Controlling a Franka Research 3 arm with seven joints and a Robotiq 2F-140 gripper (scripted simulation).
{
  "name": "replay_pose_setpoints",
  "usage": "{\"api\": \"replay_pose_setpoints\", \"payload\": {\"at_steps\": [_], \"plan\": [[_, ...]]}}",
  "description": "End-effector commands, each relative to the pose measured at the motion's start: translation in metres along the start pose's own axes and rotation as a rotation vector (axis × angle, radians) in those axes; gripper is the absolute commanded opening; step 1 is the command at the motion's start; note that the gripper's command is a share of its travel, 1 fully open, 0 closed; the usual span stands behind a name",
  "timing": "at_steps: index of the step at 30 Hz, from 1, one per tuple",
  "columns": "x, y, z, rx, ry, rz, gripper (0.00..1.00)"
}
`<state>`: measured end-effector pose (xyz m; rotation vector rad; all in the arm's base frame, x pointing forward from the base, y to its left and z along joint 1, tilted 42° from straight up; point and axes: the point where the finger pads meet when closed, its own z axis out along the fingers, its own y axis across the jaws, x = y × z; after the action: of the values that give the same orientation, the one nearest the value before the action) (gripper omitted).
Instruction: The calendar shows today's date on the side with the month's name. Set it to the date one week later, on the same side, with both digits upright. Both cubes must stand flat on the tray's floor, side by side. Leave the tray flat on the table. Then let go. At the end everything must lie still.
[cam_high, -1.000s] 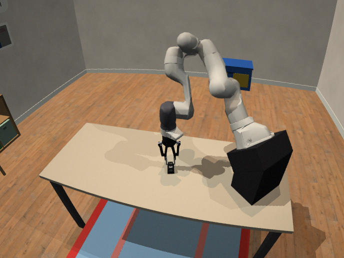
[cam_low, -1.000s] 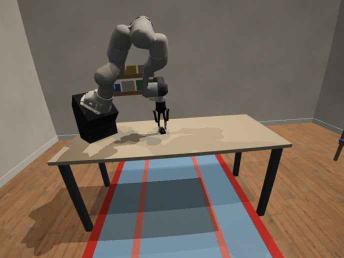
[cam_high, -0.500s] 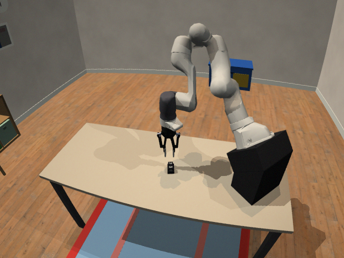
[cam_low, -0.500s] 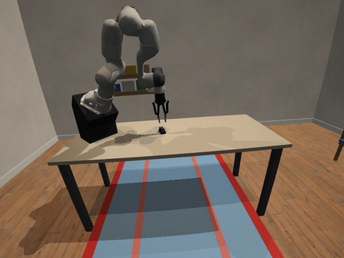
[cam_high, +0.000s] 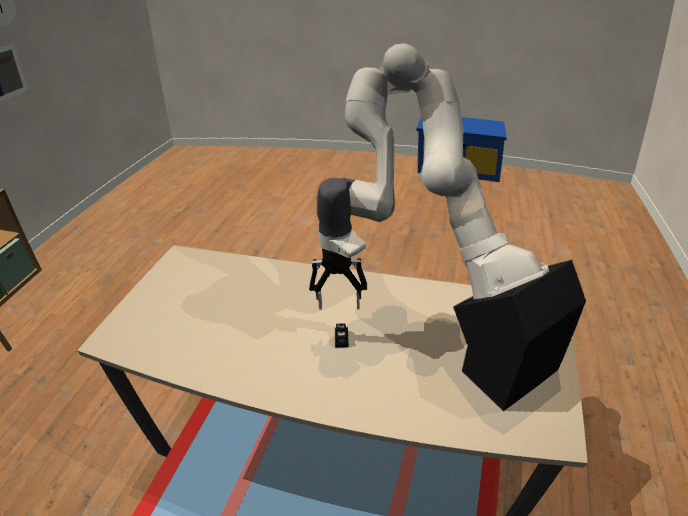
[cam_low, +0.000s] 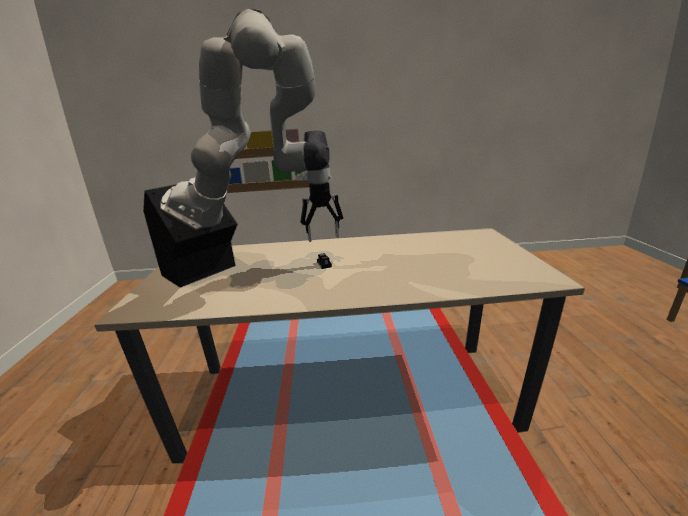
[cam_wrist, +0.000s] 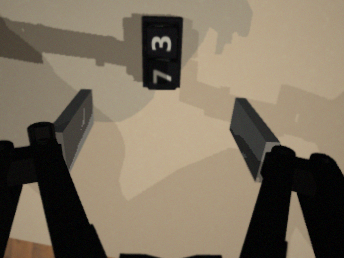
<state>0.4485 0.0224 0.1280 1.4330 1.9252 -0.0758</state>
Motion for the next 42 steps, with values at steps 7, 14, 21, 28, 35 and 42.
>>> {"api": "replay_pose_setpoints", "payload": {"at_steps": [7,14,21,28,35,42], "plan": [[0.0,-0.001,0.0,0.006,0.001,-0.035,1.0],[0.0,-0.001,0.0,0.006,0.001,-0.035,1.0],[0.0,-0.001,-0.005,0.006,0.001,-0.035,1.0],[0.0,-0.001,-0.025,0.006,0.001,-0.035,1.0],[0.0,-0.001,-0.048,0.006,0.001,-0.035,1.0],[0.0,0.0,-0.056,0.005,0.001,-0.035,1.0]]}}
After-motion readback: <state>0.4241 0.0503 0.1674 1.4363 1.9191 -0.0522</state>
